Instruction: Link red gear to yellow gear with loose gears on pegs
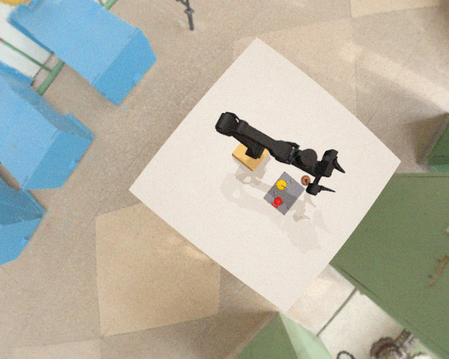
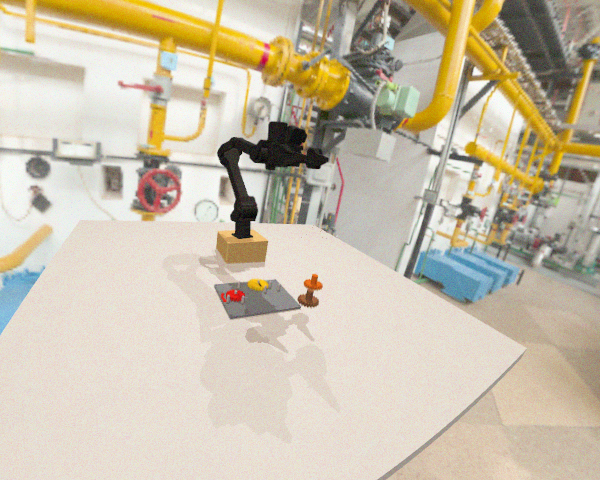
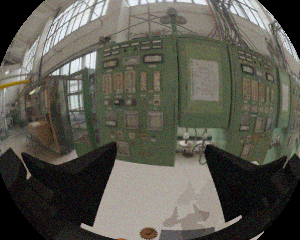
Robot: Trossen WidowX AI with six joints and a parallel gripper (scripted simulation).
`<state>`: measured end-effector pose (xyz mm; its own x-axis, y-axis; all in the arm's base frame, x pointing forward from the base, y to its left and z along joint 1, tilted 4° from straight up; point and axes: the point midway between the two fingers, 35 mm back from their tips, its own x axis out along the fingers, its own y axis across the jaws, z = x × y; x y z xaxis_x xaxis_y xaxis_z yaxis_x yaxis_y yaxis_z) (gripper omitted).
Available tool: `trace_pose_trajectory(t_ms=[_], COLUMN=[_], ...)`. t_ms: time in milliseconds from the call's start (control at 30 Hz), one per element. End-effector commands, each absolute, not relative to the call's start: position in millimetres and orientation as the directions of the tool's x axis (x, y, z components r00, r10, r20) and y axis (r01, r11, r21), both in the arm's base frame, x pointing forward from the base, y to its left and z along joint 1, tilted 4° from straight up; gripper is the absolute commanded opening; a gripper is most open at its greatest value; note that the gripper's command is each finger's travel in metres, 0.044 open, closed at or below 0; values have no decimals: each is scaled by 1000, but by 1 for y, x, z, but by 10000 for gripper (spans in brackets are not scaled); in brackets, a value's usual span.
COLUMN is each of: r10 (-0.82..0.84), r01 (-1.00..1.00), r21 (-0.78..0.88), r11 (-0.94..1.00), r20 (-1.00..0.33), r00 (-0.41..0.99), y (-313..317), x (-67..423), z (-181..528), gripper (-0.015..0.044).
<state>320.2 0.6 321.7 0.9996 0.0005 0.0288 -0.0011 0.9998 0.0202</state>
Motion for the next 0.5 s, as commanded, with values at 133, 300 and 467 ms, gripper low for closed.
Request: trace_pose_trajectory(t_ms=[133,300,467], r10=[34,96,112], r01=[-33,-99,-141], r21=[14,14,20], r11=[999,995,990], r20=[-107,-425,-713], r00=[994,900,692], y=[11,37,62], x=[339,368,375], z=[294,222,148], gripper=[440,440,440])
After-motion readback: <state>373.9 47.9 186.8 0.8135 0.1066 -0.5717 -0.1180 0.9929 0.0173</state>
